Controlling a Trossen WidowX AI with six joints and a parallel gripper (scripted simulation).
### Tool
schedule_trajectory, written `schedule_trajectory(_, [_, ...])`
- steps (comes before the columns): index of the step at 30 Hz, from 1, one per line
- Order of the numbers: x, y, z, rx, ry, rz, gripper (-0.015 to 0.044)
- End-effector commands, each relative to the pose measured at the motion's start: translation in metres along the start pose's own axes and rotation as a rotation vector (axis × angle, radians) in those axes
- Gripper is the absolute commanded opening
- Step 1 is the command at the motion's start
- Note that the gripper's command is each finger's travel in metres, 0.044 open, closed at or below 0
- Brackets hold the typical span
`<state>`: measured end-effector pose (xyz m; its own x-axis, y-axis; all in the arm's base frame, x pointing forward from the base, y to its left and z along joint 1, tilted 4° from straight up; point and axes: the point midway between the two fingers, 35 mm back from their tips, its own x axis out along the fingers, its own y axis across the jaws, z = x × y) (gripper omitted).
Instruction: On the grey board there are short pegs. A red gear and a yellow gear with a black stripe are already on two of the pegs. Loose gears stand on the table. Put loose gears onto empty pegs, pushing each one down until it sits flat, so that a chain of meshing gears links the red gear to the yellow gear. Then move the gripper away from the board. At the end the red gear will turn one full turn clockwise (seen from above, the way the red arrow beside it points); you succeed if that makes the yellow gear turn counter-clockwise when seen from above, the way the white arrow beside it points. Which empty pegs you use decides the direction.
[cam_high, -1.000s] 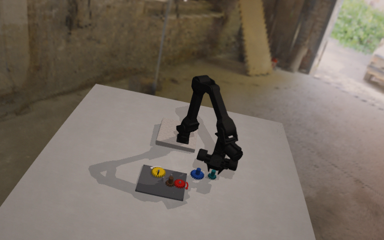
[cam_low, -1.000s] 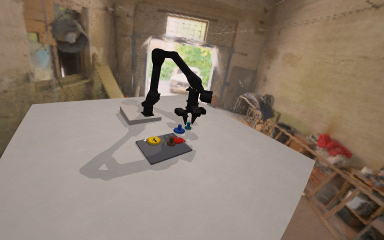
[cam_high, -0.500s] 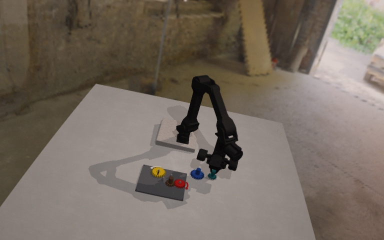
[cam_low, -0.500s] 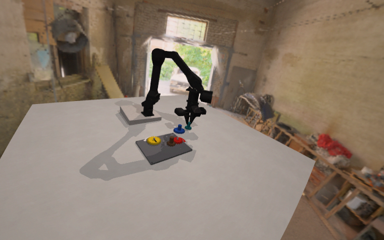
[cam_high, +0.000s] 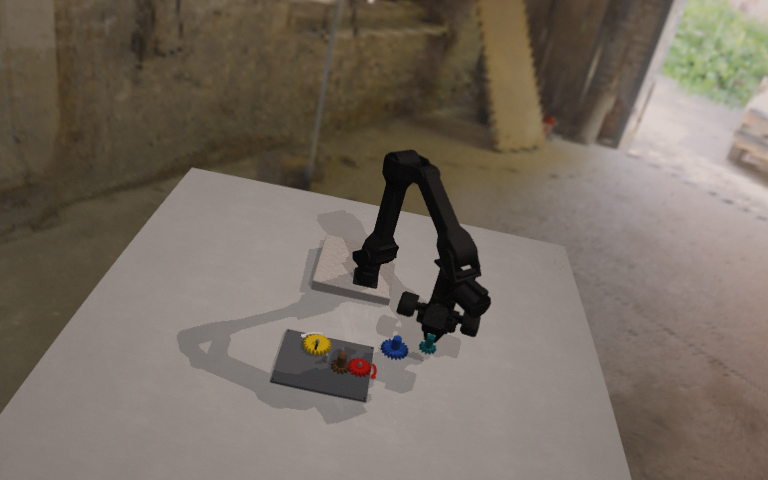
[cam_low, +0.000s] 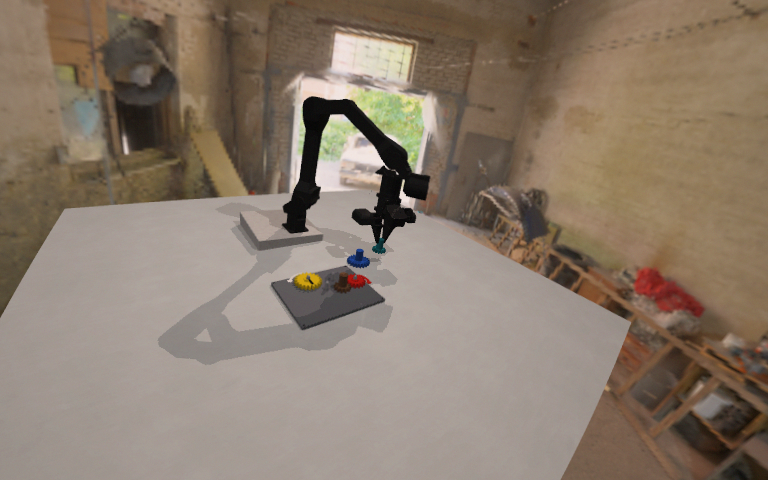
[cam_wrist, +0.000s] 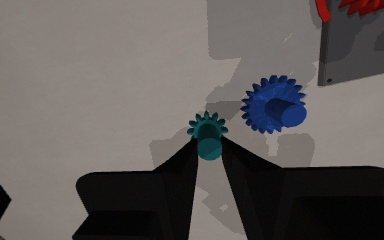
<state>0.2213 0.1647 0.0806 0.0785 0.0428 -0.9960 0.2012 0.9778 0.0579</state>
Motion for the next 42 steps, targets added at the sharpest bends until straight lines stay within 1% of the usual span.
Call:
schedule_trajectory(1, [-0.012,0.002,0.003,0.004,-0.01,0.008,0.0])
schedule_trajectory(42, [-0.1,0.0,0.004,0.003,-0.008,0.007,0.0])
